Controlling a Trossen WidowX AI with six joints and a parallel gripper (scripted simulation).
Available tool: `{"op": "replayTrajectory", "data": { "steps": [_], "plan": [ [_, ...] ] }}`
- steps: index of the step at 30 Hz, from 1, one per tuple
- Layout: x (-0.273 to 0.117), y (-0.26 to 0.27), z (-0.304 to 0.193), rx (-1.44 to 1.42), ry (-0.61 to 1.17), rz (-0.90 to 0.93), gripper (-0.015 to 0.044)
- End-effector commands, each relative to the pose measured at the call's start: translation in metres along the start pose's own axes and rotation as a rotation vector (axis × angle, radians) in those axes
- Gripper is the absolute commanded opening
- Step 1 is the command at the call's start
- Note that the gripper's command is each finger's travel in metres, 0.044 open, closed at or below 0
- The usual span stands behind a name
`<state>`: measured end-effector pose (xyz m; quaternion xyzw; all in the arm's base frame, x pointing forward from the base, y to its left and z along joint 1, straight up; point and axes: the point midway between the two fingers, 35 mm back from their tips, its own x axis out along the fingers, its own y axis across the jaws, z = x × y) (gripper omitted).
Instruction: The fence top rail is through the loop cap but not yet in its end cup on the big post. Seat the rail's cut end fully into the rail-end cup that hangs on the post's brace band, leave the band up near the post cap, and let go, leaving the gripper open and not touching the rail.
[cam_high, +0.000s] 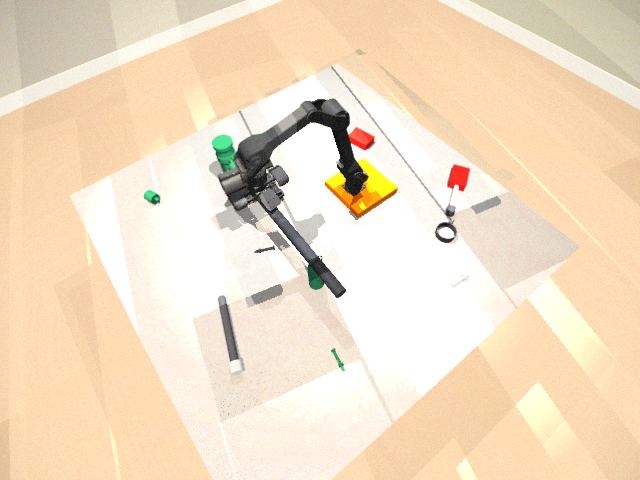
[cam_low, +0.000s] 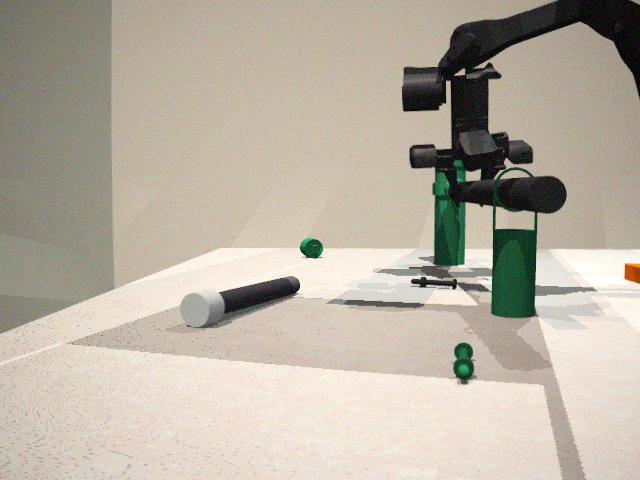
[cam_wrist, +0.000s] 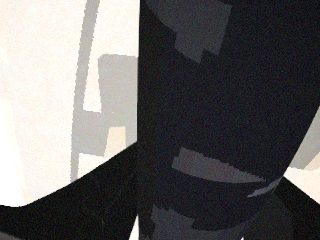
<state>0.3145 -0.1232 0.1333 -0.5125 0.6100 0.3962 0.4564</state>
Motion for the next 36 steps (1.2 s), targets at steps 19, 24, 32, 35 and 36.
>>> {"op": "replayTrajectory", "data": {
  "steps": [19, 24, 32, 35, 36],
  "plan": [
    [-0.003, -0.001, -0.018, 0.001, 0.020, -0.002, 0.0000],
    [-0.002, -0.001, -0.020, 0.001, 0.020, -0.002, 0.0000],
    [-0.001, -0.002, -0.023, 0.001, 0.020, -0.002, 0.0000],
    [-0.001, -0.003, -0.025, 0.001, 0.021, -0.003, 0.0000],
    [-0.001, -0.003, -0.025, 0.001, 0.021, -0.003, 0.0000]
  ]
}}
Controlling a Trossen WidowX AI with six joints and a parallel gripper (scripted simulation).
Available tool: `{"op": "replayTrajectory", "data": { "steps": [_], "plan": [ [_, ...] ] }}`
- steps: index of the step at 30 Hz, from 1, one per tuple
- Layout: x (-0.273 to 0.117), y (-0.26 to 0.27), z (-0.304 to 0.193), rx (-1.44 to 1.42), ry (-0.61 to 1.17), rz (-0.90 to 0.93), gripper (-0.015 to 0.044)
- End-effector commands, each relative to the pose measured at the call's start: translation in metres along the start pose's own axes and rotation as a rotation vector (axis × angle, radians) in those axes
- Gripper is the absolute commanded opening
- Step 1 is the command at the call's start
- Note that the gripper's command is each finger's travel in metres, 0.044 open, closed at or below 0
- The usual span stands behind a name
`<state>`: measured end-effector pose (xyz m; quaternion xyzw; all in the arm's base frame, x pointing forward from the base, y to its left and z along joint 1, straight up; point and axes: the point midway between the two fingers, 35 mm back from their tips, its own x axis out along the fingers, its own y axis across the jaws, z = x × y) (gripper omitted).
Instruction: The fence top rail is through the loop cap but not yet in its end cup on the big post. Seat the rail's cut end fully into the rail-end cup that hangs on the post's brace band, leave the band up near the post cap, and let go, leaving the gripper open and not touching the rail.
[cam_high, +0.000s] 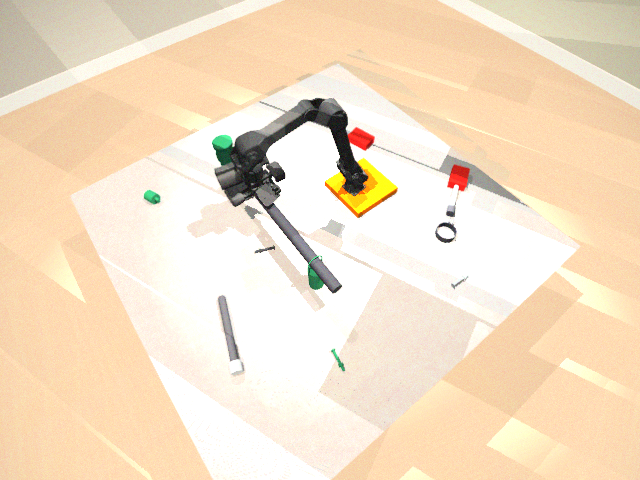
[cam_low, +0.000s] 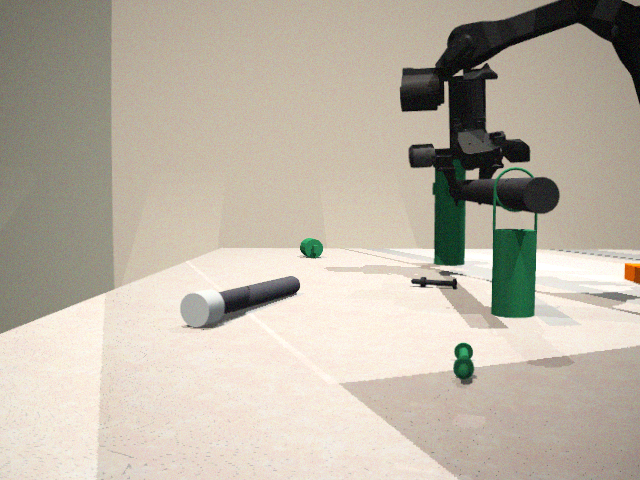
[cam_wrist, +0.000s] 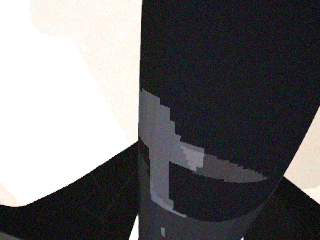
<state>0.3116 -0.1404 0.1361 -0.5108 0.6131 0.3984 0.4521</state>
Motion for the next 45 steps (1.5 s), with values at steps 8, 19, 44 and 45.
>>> {"op": "replayTrajectory", "data": {
  "steps": [8, 19, 44, 45],
  "plan": [
    [0.000, 0.000, -0.001, -0.002, -0.002, 0.001, 0.0000],
    [0.000, 0.000, -0.001, -0.002, -0.002, 0.001, 0.0157],
    [-0.067, 0.003, 0.027, -0.034, 0.000, -0.017, 0.0440],
    [-0.075, 0.004, 0.027, -0.041, 0.001, -0.023, 0.0440]
  ]
}}
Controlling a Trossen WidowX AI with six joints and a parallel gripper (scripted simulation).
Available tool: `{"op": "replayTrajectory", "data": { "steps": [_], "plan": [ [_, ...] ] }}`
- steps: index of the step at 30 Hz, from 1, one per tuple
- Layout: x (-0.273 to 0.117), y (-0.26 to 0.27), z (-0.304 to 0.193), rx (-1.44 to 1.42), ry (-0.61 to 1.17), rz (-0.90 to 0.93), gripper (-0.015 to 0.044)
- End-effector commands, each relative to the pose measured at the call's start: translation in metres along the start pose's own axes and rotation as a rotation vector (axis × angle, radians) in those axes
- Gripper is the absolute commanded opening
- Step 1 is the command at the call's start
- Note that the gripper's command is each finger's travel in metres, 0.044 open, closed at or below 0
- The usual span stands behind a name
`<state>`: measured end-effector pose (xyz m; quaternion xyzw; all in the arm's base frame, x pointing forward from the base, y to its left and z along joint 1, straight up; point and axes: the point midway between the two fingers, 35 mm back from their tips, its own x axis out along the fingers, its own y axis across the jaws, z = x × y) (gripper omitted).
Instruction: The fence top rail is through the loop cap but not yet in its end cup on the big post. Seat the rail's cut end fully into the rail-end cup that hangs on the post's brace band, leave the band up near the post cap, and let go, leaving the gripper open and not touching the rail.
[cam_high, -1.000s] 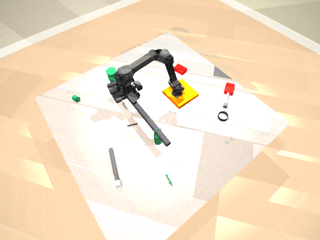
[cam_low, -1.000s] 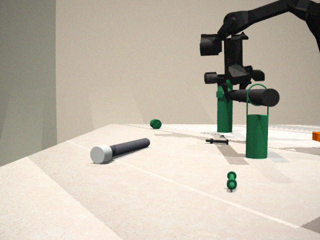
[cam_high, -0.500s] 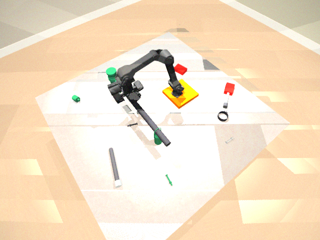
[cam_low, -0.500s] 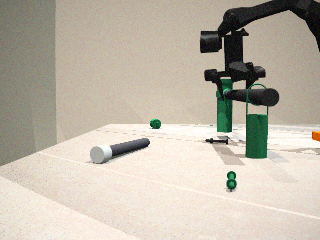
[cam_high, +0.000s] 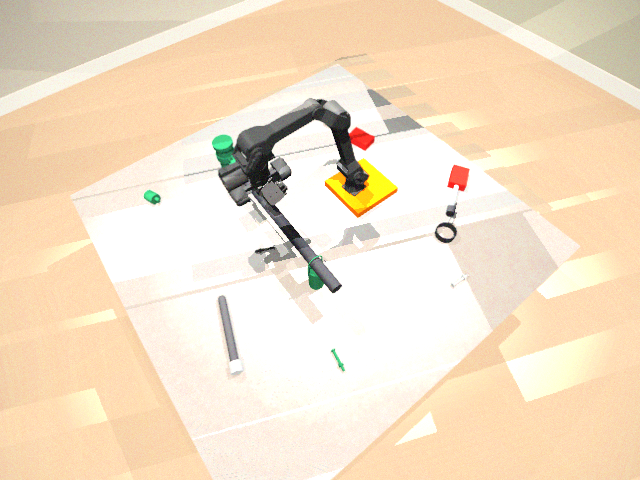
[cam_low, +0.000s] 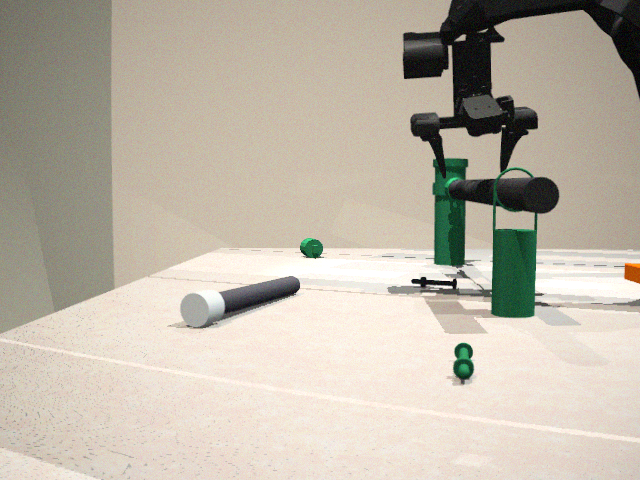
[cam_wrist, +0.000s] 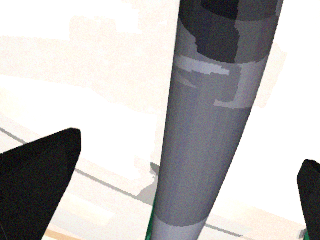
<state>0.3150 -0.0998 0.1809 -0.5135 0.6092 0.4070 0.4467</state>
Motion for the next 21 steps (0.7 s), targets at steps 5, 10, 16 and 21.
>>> {"op": "replayTrajectory", "data": {
  "steps": [5, 10, 16, 21],
  "plan": [
    [-0.0285, 0.0007, 0.0007, -0.027, 0.006, -0.033, 0.0440],
    [-0.0285, 0.0007, 0.0007, -0.027, 0.006, -0.033, 0.0440],
    [-0.0285, 0.0007, 0.0007, -0.027, 0.006, -0.033, 0.0440],
    [-0.0285, 0.0007, 0.0007, -0.027, 0.006, -0.033, 0.0440]
  ]
}}
